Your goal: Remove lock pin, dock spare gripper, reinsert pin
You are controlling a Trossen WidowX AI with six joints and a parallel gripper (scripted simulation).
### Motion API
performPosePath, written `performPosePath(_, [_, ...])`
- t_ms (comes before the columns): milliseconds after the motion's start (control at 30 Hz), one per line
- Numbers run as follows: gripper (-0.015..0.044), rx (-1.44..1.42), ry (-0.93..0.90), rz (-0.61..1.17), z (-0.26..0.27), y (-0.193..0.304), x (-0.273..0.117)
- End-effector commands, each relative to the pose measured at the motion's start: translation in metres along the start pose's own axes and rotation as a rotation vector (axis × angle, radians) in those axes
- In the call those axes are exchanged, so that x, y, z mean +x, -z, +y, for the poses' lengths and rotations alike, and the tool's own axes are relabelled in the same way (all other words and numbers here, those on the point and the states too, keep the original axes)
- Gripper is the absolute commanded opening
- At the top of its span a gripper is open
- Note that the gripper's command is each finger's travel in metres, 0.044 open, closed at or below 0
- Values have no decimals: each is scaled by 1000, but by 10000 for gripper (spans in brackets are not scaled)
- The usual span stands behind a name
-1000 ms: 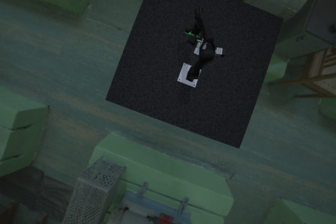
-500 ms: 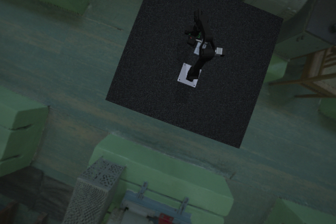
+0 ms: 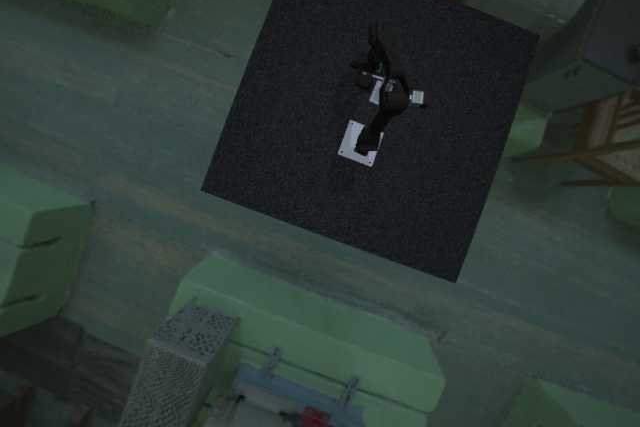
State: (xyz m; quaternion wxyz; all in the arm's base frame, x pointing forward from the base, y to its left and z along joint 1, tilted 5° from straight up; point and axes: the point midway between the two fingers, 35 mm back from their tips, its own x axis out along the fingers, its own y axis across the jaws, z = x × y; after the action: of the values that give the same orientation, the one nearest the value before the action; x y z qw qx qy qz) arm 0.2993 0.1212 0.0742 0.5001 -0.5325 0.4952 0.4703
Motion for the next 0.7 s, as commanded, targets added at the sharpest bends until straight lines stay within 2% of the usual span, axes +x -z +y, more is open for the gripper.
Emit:
performPosePath(0, [221,-4,-1,5,0,1,1])
performPosePath(267, [11,-4,-1,5,0,1,1])
performPosePath(667, [0,-4,-5,-30,1,0,0])
